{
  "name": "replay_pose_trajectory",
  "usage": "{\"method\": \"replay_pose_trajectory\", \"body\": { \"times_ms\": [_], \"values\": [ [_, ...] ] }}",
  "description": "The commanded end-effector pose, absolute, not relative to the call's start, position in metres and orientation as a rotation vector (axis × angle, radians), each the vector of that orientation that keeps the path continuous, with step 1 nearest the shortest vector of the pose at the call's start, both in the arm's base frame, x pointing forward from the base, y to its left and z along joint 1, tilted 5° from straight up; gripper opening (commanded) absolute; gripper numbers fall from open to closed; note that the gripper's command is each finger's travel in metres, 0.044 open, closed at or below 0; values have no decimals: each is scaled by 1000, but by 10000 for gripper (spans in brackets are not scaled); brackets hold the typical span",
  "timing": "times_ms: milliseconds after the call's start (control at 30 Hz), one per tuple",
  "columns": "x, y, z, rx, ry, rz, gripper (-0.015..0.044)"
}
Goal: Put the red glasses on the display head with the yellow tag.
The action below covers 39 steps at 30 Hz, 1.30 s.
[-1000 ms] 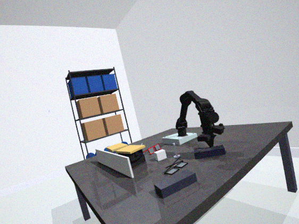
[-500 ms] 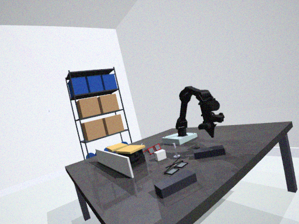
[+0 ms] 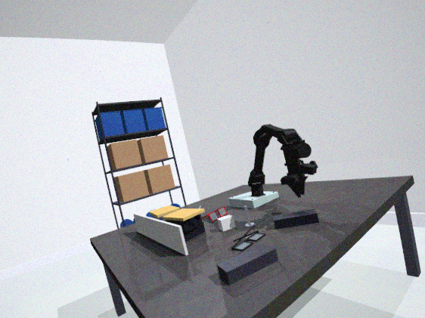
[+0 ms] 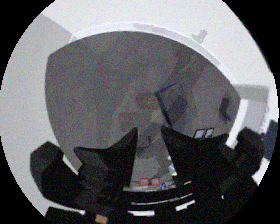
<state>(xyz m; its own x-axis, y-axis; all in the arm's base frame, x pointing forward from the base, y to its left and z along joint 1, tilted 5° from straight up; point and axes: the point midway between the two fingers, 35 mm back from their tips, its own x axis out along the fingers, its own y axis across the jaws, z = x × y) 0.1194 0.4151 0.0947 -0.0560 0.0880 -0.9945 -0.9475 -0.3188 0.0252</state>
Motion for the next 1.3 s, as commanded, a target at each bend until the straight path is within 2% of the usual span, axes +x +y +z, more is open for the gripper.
{"method": "replay_pose_trajectory", "body": {
  "times_ms": [0,267,533,733,900,1100,1267],
  "values": [
    [120,416,95,-1346,992,1520,200],
    [125,413,95,-1336,1000,1507,200],
    [220,345,98,-1133,1140,1248,200],
    [284,259,96,-915,1270,1004,200],
    [310,176,87,-745,1382,811,200],
    [311,73,74,-515,1499,569,200],
    [283,-5,62,-313,1575,368,200]
  ]
}}
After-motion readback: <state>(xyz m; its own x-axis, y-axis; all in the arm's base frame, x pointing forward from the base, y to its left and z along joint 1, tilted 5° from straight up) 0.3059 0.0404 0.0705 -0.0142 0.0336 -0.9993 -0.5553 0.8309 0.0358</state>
